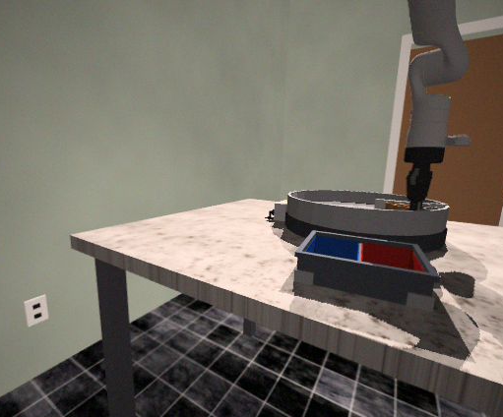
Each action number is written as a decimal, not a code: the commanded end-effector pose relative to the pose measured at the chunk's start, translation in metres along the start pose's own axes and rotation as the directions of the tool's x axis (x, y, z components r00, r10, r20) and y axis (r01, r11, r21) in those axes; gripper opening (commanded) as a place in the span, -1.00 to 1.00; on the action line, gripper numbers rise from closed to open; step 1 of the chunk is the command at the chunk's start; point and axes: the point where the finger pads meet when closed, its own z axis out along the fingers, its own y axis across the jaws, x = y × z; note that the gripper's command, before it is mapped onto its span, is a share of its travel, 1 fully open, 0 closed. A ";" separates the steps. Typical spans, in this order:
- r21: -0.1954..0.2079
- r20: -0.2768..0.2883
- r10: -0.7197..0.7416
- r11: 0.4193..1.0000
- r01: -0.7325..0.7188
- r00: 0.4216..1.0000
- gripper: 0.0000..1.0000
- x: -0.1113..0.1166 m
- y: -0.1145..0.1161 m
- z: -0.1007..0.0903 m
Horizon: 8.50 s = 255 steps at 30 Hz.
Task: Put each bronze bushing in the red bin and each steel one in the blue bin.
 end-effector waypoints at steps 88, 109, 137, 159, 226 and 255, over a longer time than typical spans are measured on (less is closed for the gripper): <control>0.004 -0.002 -0.001 1.000 0.001 1.000 -1.00 0.000 0.000 -0.004; 0.004 -0.002 -0.001 1.000 0.001 1.000 -1.00 0.000 0.000 -0.010; 0.004 -0.001 -0.001 1.000 0.001 1.000 -1.00 -0.001 0.000 -0.017; 0.004 -0.002 -0.001 1.000 0.001 1.000 -1.00 0.000 0.000 -0.025; 0.004 -0.002 -0.001 1.000 0.001 1.000 -1.00 0.000 0.000 -0.043; 0.004 -0.002 -0.001 1.000 0.001 1.000 -1.00 0.000 0.000 -0.079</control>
